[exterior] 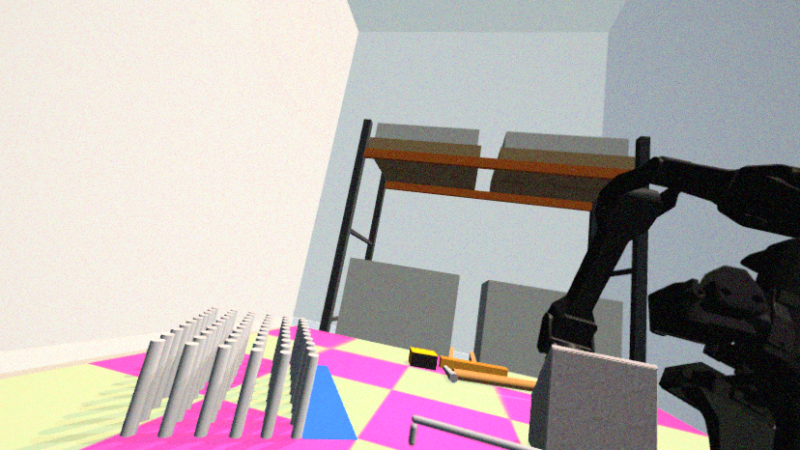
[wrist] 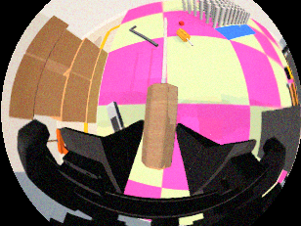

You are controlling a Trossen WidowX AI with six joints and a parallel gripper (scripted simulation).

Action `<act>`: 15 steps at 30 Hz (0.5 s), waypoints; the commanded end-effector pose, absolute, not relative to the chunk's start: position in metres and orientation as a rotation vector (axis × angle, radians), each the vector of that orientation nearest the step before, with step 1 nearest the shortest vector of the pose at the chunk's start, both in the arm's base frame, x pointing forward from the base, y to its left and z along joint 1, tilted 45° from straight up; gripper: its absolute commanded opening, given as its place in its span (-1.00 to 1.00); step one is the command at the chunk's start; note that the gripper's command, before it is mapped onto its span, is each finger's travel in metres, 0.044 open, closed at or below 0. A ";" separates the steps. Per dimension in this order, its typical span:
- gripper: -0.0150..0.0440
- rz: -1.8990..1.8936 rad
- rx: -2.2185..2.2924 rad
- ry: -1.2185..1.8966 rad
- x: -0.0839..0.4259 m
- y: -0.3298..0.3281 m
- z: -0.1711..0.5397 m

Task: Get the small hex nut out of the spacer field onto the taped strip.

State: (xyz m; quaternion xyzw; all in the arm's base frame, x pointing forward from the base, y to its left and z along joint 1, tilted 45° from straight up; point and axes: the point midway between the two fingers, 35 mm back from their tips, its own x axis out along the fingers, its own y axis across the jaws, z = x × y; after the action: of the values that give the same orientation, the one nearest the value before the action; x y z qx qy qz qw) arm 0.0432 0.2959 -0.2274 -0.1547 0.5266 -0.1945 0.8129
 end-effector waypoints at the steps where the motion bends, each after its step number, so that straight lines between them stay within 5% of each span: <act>1: -0.49 -0.418 -0.329 1.123 0.043 0.292 -0.232; 15: -0.49 -0.418 -0.329 1.123 0.041 0.279 -0.246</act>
State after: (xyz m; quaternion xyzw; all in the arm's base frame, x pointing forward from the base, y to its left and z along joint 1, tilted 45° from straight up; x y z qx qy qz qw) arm 0.0413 0.2827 -0.2430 -0.1547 0.5267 -0.1945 0.8129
